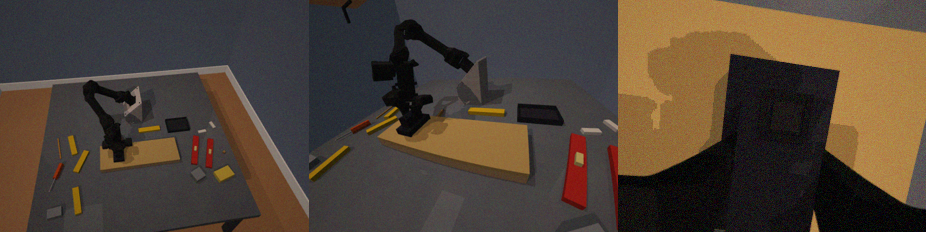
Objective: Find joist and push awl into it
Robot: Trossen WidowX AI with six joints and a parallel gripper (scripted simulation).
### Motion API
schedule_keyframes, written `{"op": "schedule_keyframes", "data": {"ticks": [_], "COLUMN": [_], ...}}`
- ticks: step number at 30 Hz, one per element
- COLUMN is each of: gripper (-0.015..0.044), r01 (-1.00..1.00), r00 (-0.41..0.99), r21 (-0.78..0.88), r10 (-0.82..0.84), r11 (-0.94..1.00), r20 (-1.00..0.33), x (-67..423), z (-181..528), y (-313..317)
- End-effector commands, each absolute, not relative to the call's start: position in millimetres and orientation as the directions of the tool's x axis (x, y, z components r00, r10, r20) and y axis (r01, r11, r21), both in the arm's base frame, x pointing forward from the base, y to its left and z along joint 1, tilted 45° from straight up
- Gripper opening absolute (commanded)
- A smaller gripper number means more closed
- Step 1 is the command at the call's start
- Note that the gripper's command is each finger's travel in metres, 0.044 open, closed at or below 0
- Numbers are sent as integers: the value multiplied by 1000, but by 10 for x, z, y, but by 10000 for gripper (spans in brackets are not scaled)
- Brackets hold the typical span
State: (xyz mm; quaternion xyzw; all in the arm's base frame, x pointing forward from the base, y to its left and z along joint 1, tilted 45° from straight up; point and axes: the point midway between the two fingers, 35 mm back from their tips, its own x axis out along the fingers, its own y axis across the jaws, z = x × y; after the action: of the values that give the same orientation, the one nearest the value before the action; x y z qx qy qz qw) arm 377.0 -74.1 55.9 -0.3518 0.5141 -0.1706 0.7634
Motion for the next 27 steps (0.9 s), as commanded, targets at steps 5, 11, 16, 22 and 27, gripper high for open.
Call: {"op": "schedule_keyframes", "data": {"ticks": [5,11,16,22,27], "gripper": [0,0,0,0,0], "r01": [-111,-112,-112,-112,-112], "r00": [412,411,411,411,411], "r21": [-709,-708,-708,-707,-707], "r10": [-617,-616,-616,-615,-615], "r11": [696,697,698,698,699], "r20": [-671,-671,-672,-673,-673], "x": [3733,3711,3692,3670,3652], "z": [326,193,82,-51,-161], "y": [-522,-391,-282,-151,-42]}}
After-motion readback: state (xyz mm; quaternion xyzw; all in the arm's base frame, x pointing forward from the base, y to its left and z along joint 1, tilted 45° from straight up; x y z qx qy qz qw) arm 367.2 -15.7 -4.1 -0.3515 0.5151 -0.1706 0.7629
